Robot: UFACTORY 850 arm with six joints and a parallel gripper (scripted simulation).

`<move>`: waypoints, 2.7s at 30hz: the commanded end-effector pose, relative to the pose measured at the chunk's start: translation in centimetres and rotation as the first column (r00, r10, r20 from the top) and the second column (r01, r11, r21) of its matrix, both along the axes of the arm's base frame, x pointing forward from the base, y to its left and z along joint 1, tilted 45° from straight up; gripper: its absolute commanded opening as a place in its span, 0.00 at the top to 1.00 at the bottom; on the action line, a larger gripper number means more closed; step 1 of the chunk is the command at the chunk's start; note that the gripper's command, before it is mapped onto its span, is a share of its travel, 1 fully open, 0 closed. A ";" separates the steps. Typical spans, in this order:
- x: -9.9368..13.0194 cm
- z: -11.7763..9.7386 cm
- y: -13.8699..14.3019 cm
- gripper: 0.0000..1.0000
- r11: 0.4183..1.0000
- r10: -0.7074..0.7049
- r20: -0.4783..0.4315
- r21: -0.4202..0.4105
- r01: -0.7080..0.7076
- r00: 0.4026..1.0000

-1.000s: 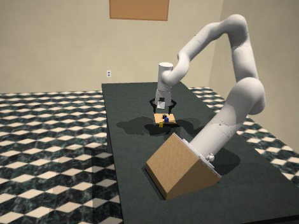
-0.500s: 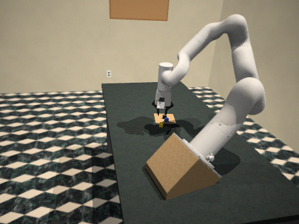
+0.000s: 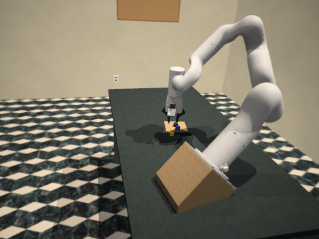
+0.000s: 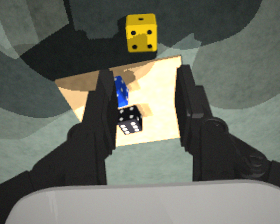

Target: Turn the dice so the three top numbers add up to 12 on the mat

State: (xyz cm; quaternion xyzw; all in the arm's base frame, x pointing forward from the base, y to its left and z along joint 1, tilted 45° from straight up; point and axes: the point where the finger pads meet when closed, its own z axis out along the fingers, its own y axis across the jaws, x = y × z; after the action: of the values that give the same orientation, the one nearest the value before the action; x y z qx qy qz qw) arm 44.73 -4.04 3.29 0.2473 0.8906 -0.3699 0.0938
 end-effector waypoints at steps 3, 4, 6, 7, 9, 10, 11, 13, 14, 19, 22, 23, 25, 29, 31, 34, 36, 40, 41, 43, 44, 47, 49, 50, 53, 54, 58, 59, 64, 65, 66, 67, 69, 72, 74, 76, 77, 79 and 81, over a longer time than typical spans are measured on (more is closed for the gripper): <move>0.1 0.0 0.0 0.58 1.000 0.001 0.001 0.000 -0.001 1.000; 0.1 0.0 0.0 0.58 1.000 0.001 0.001 0.000 -0.001 1.000; 0.1 0.0 0.0 0.58 1.000 0.001 0.001 0.000 -0.001 1.000; 0.1 0.0 0.0 0.58 1.000 0.001 0.001 0.000 -0.001 1.000; 0.1 0.0 0.0 0.58 1.000 0.001 0.001 0.000 -0.001 1.000; 0.1 0.0 0.0 0.58 1.000 0.001 0.001 0.000 -0.001 1.000; 0.1 0.0 0.0 0.58 1.000 0.001 0.001 0.000 -0.001 1.000; 0.1 0.0 0.0 0.58 1.000 0.001 0.001 0.000 -0.001 1.000; 0.1 0.0 0.0 0.58 1.000 0.001 0.002 0.000 -0.001 1.000; 0.1 -0.1 -0.1 0.58 1.000 0.001 0.003 -0.002 -0.001 1.000; 0.1 -0.3 -0.3 0.58 1.000 0.001 0.004 -0.003 -0.001 1.000; 0.1 -0.3 -0.4 0.58 1.000 0.001 0.004 -0.003 -0.001 1.000; 0.0 -0.5 -0.5 0.58 1.000 0.001 0.004 -0.003 -0.001 1.000; 0.0 -0.7 -0.7 0.58 1.000 0.001 0.004 -0.003 -0.001 1.000; 0.0 -0.9 -0.9 0.58 1.000 0.001 0.004 -0.003 -0.001 1.000; 0.0 -1.2 -1.3 0.58 1.000 0.001 0.004 -0.003 -0.001 1.000; 0.0 -1.4 -1.5 0.58 1.000 0.001 0.004 -0.003 -0.001 1.000; 0.0 -1.9 -2.0 0.58 1.000 0.001 0.004 -0.003 -0.001 1.000; 0.0 -2.0 -2.1 0.58 1.000 0.001 0.004 -0.003 -0.001 1.000; 0.0 -2.2 -2.4 0.58 1.000 0.001 0.004 -0.003 -0.001 1.000; 0.0 -2.2 -2.4 0.58 1.000 0.001 0.004 -0.003 -0.001 1.000; 0.0 -2.5 -2.6 0.58 1.000 0.001 0.004 -0.003 -0.001 1.000; 0.0 -2.7 -2.8 0.58 1.000 0.001 0.004 -0.003 -0.001 1.000; 0.0 -2.8 -2.9 0.58 1.000 0.001 0.004 -0.003 -0.001 1.000; 0.0 -3.0 -3.2 0.58 1.000 0.001 0.004 -0.003 -0.001 1.000; 0.0 -3.1 -3.3 0.58 1.000 0.001 0.004 -0.003 -0.001 1.000; 0.0 -3.4 -3.6 0.58 1.000 0.001 0.004 -0.003 -0.001 1.000; 0.0 -3.4 -3.6 0.58 1.000 0.001 0.004 -0.003 -0.001 1.000; 0.0 -3.6 -3.8 0.58 1.000 0.001 0.004 -0.003 -0.001 1.000; 0.0 -3.6 -3.8 0.58 1.000 0.001 0.004 -0.003 -0.001 1.000; 0.0 -3.6 -3.8 0.58 1.000 0.001 0.004 -0.003 -0.001 1.000; 0.0 -3.6 -3.8 0.58 1.000 0.001 0.004 -0.003 -0.001 1.000; -0.1 -3.6 -3.8 0.58 1.000 0.001 0.004 -0.003 -0.001 1.000; -0.1 -3.7 -3.9 0.58 1.000 0.001 0.004 -0.003 -0.001 1.000; -0.1 -3.7 -3.9 0.58 1.000 0.001 0.004 -0.003 -0.001 1.000; -0.1 -3.7 -3.9 0.58 1.000 0.001 0.004 -0.003 -0.001 1.000; -0.1 -3.7 -3.9 0.58 1.000 0.001 0.004 -0.003 -0.001 1.000; -0.1 -3.7 -3.9 0.58 1.000 0.001 0.004 -0.003 -0.001 1.000; -0.1 -3.7 -3.9 0.58 1.000 0.001 0.004 -0.003 -0.001 1.000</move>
State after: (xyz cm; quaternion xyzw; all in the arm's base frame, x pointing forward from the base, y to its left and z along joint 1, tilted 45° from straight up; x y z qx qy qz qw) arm 44.62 -7.94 -0.39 0.2474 0.8899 -0.3712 0.0956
